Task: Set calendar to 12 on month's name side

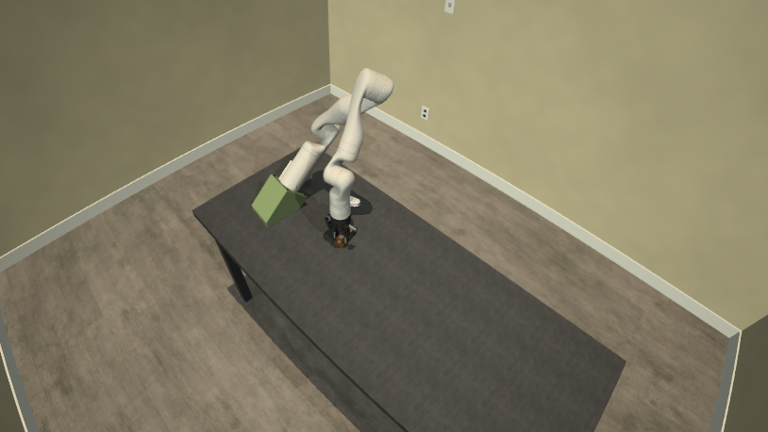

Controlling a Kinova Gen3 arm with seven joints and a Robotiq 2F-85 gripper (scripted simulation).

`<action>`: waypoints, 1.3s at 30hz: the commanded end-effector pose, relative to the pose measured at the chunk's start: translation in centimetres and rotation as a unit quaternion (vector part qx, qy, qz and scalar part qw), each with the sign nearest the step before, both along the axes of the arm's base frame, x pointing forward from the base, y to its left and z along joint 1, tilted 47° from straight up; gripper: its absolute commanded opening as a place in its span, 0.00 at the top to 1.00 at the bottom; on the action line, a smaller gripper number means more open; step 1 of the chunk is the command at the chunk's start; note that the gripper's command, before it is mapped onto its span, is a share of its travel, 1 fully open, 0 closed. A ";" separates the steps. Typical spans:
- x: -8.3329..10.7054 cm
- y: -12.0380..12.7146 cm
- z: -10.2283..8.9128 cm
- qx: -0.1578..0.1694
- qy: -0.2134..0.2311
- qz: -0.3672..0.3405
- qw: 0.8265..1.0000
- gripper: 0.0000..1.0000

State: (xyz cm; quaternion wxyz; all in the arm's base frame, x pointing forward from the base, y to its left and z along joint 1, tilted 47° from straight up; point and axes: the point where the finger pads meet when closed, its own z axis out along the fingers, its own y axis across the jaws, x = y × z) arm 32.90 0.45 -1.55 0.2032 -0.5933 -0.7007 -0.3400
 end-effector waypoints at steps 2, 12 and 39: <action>-0.1 0.1 -0.1 0.001 0.001 0.000 1.000 0.54; -0.1 0.1 -0.1 0.001 0.001 0.000 1.000 0.54; -0.1 0.1 -0.1 0.001 0.001 0.000 1.000 0.74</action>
